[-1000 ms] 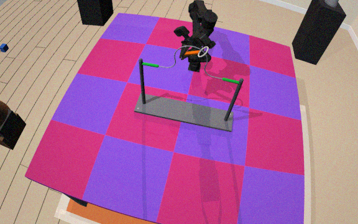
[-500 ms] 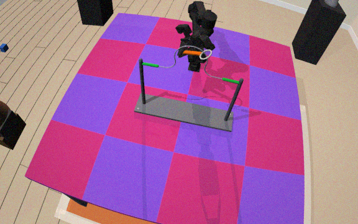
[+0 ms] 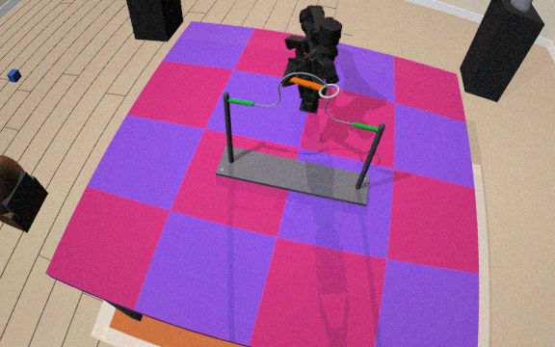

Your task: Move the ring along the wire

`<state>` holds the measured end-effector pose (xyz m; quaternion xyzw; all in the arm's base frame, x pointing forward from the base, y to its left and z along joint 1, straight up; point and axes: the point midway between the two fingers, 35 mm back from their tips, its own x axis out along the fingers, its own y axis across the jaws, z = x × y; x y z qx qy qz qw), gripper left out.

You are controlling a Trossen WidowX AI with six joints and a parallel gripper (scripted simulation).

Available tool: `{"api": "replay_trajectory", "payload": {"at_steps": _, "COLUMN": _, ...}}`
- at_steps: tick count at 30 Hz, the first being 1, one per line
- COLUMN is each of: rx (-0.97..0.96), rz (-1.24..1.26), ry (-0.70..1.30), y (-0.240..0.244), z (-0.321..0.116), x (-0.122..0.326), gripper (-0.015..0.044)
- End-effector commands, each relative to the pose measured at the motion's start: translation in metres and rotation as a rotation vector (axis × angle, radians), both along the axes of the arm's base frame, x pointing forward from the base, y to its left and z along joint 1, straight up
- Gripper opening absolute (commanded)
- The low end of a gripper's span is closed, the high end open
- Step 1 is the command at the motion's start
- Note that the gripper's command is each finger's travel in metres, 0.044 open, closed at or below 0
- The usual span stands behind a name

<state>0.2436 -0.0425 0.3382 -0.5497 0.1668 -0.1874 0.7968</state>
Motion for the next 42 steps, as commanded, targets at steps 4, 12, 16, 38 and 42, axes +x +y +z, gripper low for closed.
{"api": "replay_trajectory", "payload": {"at_steps": 4, "rx": -0.111, "rz": -0.008, "ry": -0.004, "y": -0.003, "z": 0.004, "x": -0.002, "gripper": -0.0150}}
{"api": "replay_trajectory", "payload": {"at_steps": 12, "rx": -0.240, "rz": -0.009, "ry": -0.005, "y": -0.005, "z": 0.010, "x": -0.002, "gripper": -0.0150}}
{"api": "replay_trajectory", "payload": {"at_steps": 16, "rx": -0.303, "rz": -0.010, "ry": -0.006, "y": -0.005, "z": 0.013, "x": -0.002, "gripper": -0.0150}}
{"api": "replay_trajectory", "payload": {"at_steps": 38, "rx": -0.504, "rz": -0.014, "ry": -0.008, "y": -0.008, "z": 0.013, "x": -0.002, "gripper": -0.0150}}
{"api": "replay_trajectory", "payload": {"at_steps": 42, "rx": -0.486, "rz": -0.014, "ry": -0.008, "y": -0.009, "z": 0.007, "x": -0.002, "gripper": -0.0150}}
